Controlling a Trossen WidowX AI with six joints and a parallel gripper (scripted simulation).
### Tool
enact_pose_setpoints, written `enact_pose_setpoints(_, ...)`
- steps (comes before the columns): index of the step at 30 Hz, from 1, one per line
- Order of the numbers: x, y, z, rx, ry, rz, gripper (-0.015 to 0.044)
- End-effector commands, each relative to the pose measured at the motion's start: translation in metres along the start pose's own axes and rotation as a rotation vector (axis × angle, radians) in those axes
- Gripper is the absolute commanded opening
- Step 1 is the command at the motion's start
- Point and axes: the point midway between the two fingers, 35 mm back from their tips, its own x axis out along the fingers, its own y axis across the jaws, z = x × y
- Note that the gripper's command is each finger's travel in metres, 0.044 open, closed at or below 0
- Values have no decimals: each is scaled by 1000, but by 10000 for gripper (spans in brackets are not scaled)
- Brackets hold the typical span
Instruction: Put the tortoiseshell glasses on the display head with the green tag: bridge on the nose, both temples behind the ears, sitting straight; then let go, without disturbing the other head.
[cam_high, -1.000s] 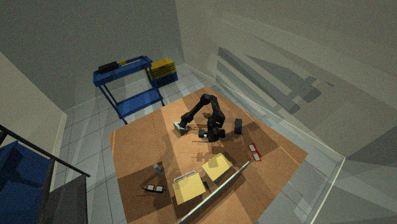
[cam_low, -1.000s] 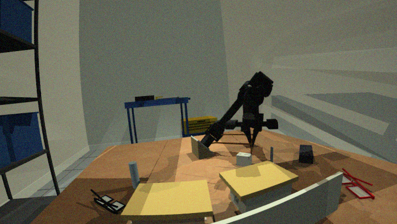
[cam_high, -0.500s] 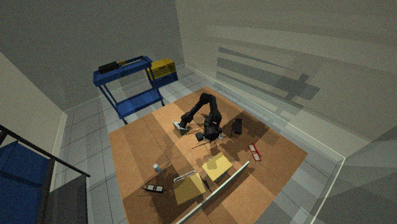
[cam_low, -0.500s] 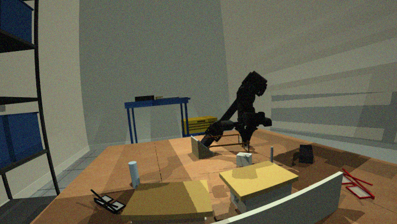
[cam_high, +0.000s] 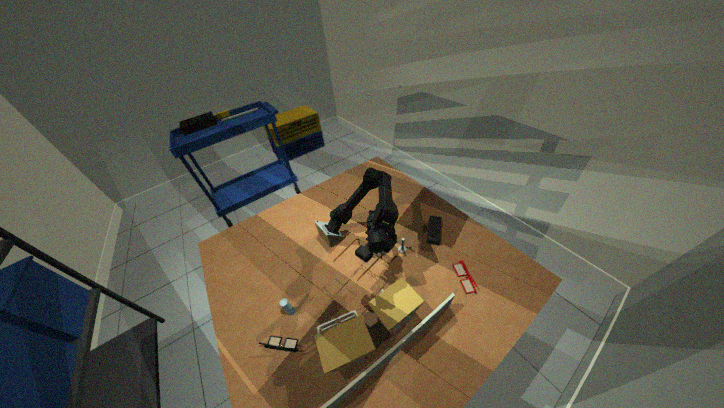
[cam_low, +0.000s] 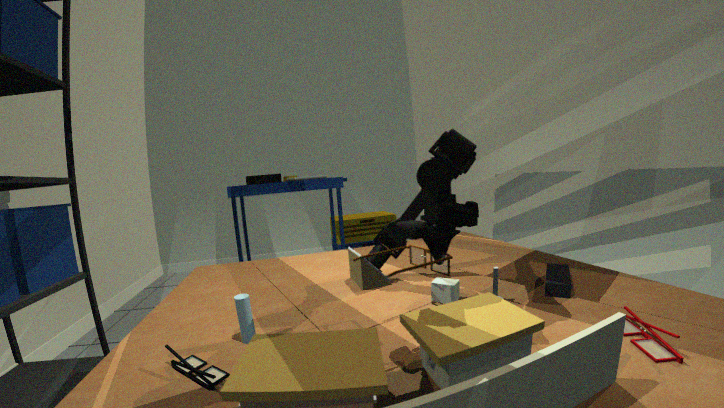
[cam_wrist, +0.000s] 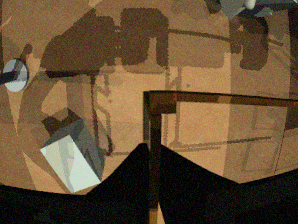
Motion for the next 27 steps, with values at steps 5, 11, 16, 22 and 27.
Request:
enact_pose_setpoints(5,-1,-5,-11,-251,3,-5,0)
enact_pose_setpoints(11,-1,-8,-19,-437,4,-3,0)
enact_pose_setpoints(16,-1,-10,-25,-592,4,-2,0)
enact_pose_setpoints(22,-1,-12,-33,-777,4,1,0)
enact_pose_setpoints(27,-1,-14,-39,-932,4,3,0)
